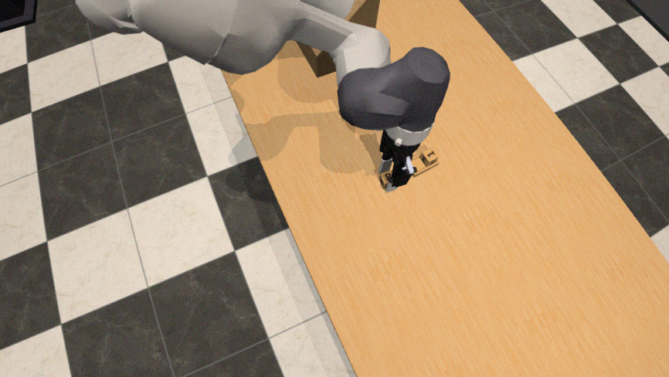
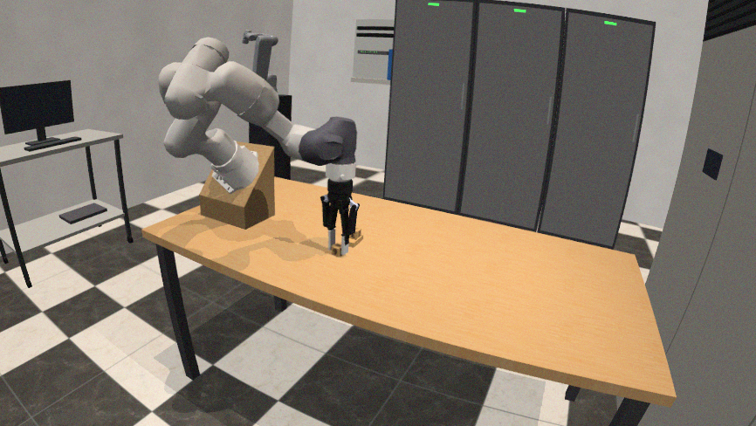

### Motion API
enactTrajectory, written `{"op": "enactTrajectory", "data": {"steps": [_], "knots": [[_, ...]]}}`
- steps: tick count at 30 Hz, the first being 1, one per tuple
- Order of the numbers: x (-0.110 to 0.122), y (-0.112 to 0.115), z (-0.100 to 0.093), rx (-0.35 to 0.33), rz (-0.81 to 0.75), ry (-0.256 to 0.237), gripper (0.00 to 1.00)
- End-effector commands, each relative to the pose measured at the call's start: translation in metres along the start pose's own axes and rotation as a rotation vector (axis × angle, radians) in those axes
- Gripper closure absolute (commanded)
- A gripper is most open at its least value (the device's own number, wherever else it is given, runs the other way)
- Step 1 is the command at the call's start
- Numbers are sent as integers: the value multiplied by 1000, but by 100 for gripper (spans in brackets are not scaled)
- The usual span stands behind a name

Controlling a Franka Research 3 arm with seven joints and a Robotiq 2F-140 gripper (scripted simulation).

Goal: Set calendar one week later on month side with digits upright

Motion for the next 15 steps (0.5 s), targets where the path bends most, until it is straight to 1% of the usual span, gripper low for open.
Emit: {"op": "enactTrajectory", "data": {"steps": [1,9,10,15], "knots": [[1,0,1,1,3,1,71],[1,0,1,1,3,1,71],[1,0,1,1,3,1,83],[1,0,1,1,3,1,83]]}}
Point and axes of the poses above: the point where the finger pads meet when closed, its own z axis out along the fingers, its own x axis across the jaws, y = z × x, the point moved 4 cm from there along -z, back along the fingers, and after that the axes turned 11 degrees about -z, right-handed, at the moved point
